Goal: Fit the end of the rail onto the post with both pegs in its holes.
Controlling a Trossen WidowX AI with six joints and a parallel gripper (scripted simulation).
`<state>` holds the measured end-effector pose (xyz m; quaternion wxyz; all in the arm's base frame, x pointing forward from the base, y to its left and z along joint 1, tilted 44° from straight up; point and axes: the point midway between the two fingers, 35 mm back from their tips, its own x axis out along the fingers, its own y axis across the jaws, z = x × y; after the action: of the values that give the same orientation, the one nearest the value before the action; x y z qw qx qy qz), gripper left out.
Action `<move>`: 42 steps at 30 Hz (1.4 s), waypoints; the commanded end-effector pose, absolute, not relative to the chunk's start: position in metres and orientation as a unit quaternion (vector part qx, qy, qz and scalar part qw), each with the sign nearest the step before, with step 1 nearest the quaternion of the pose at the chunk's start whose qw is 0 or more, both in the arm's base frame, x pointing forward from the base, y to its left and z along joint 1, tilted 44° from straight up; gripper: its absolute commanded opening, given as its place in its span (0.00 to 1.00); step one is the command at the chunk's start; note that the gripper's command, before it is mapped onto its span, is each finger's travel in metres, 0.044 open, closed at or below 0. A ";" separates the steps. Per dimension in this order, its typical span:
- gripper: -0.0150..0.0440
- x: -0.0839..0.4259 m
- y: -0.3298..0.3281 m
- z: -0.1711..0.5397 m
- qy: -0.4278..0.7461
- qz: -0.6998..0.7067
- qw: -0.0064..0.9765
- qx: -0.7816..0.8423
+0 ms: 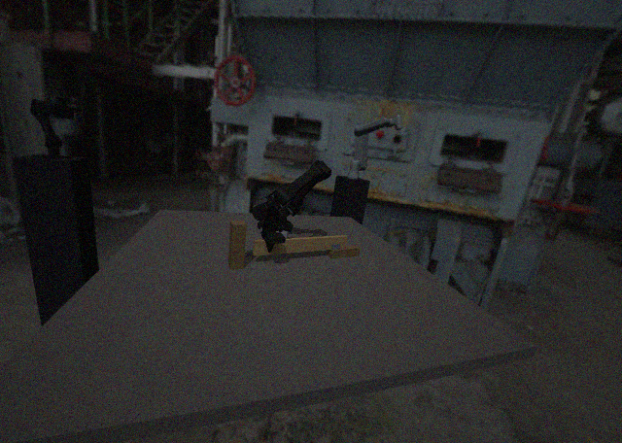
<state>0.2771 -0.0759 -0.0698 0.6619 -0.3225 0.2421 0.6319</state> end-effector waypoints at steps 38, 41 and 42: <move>0.25 0.278 -0.075 -0.066 0.243 0.629 0.663 -0.325; 0.25 0.278 -0.075 -0.066 0.243 0.629 0.663 -0.325; 0.25 0.278 -0.074 -0.066 0.243 0.629 0.663 -0.325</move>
<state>0.2772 -0.0743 -0.0676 0.6614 -0.3244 0.2426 0.6313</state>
